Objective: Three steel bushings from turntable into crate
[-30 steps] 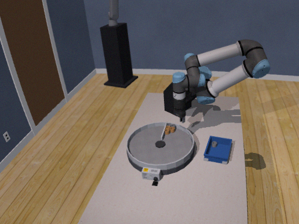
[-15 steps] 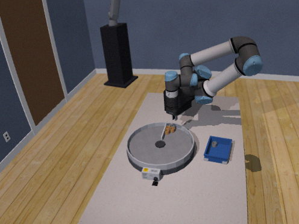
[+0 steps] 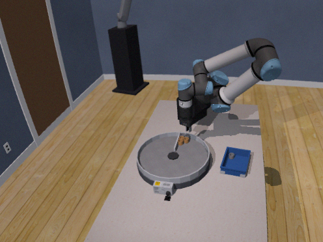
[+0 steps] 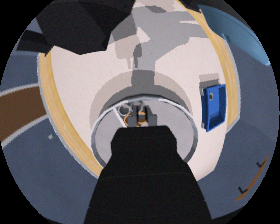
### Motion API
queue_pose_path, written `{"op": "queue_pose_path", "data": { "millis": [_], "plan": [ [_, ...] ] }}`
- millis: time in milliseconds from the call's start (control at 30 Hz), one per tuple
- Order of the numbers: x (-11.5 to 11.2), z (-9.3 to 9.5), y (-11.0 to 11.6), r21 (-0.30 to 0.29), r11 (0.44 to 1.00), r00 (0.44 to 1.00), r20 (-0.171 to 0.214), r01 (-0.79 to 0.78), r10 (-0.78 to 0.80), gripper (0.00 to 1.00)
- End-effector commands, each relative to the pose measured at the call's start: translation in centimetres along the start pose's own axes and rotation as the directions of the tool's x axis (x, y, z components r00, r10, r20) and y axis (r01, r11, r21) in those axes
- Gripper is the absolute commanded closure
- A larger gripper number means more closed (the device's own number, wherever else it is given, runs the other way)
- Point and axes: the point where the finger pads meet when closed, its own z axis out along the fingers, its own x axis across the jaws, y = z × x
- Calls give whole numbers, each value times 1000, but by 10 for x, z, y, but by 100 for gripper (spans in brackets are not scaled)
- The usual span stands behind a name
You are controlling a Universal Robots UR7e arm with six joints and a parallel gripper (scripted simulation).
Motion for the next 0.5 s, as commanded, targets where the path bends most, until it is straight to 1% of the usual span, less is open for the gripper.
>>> {"op": "queue_pose_path", "data": {
  "millis": [0, 67, 233, 467],
  "plan": [
    [0, 0, 0, -1, 1000, 1000, 1, 0, 0, 60],
    [0, 0, 0, -1, 1000, 1000, 1, 0, 0, 60],
    [-1, 14, 1, 0, 1000, 1000, -1, 3, -3, 60],
    [-1, 14, 1, 0, 1000, 1000, -1, 3, -3, 60]
  ]
}}
